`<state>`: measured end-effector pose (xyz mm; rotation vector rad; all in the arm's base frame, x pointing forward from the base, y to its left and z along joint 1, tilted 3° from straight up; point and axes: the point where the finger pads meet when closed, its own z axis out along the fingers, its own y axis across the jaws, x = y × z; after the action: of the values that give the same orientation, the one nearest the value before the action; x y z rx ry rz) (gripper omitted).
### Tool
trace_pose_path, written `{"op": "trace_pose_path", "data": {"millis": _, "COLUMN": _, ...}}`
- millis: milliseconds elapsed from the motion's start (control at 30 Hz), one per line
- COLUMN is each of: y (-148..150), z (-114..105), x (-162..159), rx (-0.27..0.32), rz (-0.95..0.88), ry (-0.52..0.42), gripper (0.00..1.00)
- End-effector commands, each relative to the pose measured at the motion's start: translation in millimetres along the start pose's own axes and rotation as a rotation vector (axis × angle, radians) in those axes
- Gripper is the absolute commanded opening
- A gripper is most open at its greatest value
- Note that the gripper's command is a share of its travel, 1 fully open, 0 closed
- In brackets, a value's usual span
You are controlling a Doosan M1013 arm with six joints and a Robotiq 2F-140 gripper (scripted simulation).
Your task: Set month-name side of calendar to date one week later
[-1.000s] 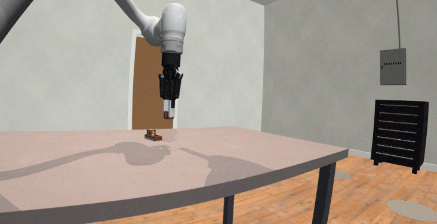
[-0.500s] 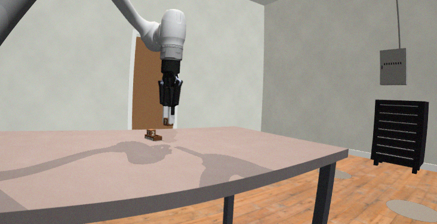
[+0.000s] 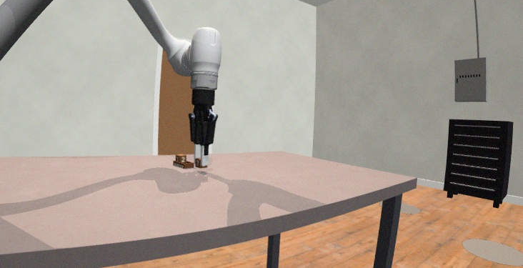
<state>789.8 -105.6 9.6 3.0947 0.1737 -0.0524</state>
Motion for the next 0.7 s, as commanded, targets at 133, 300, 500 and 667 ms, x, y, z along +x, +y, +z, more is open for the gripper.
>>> {"op": "trace_pose_path", "data": {"millis": 133, "y": -0.1, "z": 10.4, "x": 0.1, "rx": 0.000, "rz": 0.000, "ry": 0.000, "gripper": 0.24}}
{"op": "trace_pose_path", "data": {"millis": 300, "y": -0.1, "z": 10.9, "x": 0.1, "rx": 0.000, "rz": 0.000, "ry": 0.000, "gripper": 0.24}}
{"op": "trace_pose_path", "data": {"millis": 500, "y": -0.1, "z": 10.9, "x": 0.1, "rx": 0.000, "rz": 0.000, "ry": 0.000, "gripper": 0.24}}
{"op": "trace_pose_path", "data": {"millis": 667, "y": -0.1, "z": 10.9, "x": 0.1, "rx": 0.000, "rz": 0.000, "ry": 0.000, "gripper": 0.24}}
